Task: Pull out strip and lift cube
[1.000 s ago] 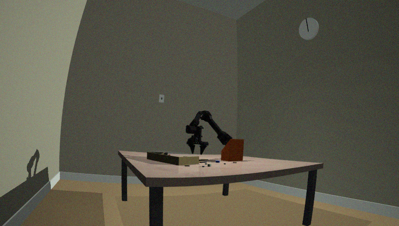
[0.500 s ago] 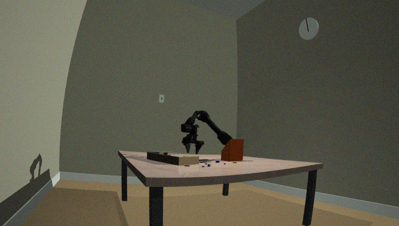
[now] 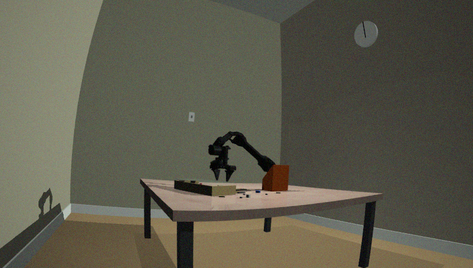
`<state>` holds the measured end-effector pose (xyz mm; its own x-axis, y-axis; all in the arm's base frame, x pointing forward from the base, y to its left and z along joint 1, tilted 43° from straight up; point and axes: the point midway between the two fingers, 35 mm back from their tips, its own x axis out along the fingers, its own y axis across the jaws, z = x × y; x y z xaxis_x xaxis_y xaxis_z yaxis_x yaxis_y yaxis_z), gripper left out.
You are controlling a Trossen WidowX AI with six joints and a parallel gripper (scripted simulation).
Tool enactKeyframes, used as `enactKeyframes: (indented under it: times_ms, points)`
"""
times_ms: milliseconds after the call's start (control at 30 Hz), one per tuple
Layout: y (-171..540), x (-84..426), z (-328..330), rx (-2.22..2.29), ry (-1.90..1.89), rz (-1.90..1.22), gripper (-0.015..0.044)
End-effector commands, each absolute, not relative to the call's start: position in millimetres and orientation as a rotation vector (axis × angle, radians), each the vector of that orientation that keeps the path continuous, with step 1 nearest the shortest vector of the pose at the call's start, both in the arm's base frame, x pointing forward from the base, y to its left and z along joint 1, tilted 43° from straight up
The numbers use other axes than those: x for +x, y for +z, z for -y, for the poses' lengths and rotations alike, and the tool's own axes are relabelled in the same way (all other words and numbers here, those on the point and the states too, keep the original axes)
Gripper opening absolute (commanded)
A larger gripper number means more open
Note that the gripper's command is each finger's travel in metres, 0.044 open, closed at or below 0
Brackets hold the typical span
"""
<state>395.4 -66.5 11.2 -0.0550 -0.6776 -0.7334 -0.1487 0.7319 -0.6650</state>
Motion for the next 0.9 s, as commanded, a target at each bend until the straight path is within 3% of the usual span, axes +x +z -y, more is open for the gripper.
enactKeyframes:
  times_ms: [0, 200, 867]
  points:
    - [11, 404, 64, -0.673, -0.491, -1.594, 0.0414]
    - [4, 404, 70, -0.673, -0.491, -1.593, 0.0256]
    - [-19, 403, 92, -0.674, -0.492, -1.593, 0.025]
